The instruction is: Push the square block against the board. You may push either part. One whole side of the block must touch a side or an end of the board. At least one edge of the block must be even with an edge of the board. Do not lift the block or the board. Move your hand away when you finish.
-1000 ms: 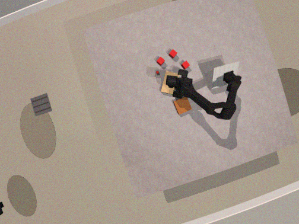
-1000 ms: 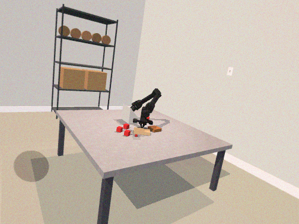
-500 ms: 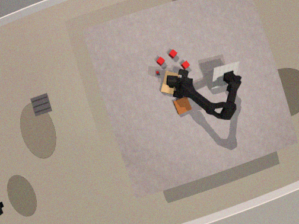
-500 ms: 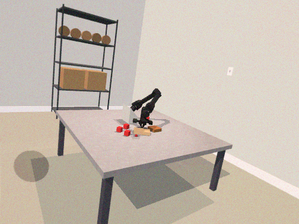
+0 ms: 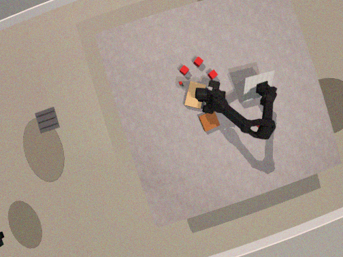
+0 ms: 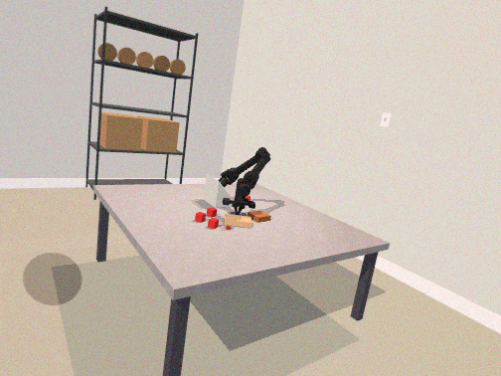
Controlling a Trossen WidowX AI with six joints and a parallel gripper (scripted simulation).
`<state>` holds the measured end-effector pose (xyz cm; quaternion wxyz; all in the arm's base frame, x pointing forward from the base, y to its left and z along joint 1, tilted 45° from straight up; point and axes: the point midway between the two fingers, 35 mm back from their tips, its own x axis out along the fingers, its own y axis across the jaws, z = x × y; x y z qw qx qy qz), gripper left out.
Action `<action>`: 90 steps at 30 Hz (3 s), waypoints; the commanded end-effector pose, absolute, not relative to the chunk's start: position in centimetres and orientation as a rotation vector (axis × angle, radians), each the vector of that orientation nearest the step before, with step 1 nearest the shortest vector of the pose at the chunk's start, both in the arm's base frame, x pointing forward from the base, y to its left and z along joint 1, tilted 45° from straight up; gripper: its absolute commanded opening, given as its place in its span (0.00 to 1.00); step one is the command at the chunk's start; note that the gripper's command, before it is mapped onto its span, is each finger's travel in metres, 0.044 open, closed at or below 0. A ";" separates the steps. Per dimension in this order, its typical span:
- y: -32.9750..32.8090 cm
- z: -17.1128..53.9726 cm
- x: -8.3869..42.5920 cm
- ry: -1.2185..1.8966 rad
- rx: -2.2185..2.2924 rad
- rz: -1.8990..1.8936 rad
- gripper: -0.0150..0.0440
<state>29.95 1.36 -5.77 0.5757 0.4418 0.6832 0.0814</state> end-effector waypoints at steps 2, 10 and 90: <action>1.7 -5.2 29.2 1.592 1.035 0.190 0.25; 1.0 -4.6 28.8 1.599 1.033 0.188 0.25; -0.6 -5.9 44.0 1.584 1.034 0.192 0.25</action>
